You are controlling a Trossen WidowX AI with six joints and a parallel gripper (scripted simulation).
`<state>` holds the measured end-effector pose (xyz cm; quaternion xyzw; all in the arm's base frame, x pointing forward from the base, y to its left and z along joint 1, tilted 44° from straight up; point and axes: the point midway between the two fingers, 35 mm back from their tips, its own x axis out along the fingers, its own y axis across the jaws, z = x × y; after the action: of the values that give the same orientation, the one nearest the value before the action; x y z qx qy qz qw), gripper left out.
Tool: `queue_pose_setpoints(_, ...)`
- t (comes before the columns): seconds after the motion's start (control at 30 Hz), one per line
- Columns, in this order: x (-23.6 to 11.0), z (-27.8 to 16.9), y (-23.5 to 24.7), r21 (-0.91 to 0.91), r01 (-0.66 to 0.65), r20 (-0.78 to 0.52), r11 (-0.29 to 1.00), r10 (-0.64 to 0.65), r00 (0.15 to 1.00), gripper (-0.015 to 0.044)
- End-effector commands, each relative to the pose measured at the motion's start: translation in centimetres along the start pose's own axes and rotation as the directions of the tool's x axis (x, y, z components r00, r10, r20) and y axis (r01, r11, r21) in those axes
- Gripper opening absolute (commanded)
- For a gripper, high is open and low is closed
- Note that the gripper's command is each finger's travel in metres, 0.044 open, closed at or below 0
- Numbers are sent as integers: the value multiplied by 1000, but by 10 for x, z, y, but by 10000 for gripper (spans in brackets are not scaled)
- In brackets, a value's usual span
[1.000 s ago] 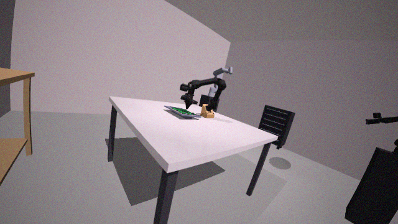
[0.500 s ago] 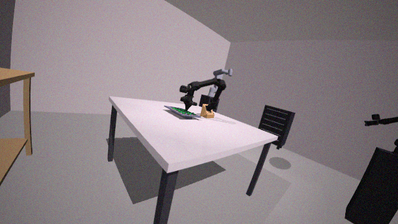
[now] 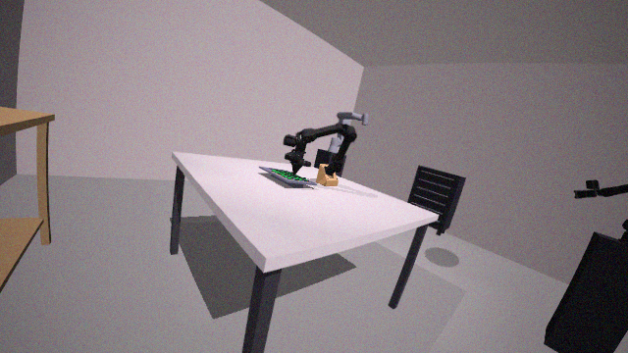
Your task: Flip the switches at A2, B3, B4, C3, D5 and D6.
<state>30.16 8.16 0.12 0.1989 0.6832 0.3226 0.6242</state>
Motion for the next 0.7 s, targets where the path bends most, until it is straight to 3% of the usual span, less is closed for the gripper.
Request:
queue_pose_setpoints(0.0,1,0,0,3,-3,1,1000,3,1000,0)
queue_pose_setpoints(0.67,3,0,0,3,-4,1,1000,4,1000,0)
